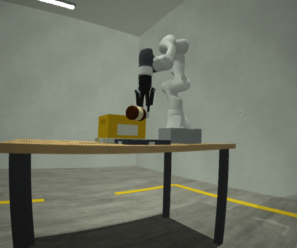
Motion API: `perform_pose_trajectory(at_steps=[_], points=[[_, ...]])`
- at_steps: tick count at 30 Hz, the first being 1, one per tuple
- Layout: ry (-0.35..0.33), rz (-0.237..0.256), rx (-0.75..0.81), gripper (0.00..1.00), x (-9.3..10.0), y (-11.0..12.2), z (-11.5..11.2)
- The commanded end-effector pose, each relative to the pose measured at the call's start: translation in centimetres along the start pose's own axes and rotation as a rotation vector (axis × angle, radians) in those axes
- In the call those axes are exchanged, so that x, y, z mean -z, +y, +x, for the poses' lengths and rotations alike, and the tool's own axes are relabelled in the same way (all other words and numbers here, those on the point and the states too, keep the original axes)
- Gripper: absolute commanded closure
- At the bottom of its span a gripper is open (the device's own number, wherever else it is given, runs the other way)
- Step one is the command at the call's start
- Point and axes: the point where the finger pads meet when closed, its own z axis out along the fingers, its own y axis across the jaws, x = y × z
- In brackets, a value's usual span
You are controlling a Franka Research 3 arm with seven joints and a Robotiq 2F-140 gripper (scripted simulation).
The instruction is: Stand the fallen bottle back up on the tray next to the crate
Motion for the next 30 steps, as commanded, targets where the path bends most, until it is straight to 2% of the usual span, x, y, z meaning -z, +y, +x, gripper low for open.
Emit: perform_pose_trajectory(at_steps=[1,17,30], points=[[0.005,-0.004,0.006,1.00,0.6,0.1,0.1],[0.005,-0.004,0.006,1.00,2.4,0.1,0.1],[0.005,-0.004,0.006,1.00,3.2,0.1,0.1]])
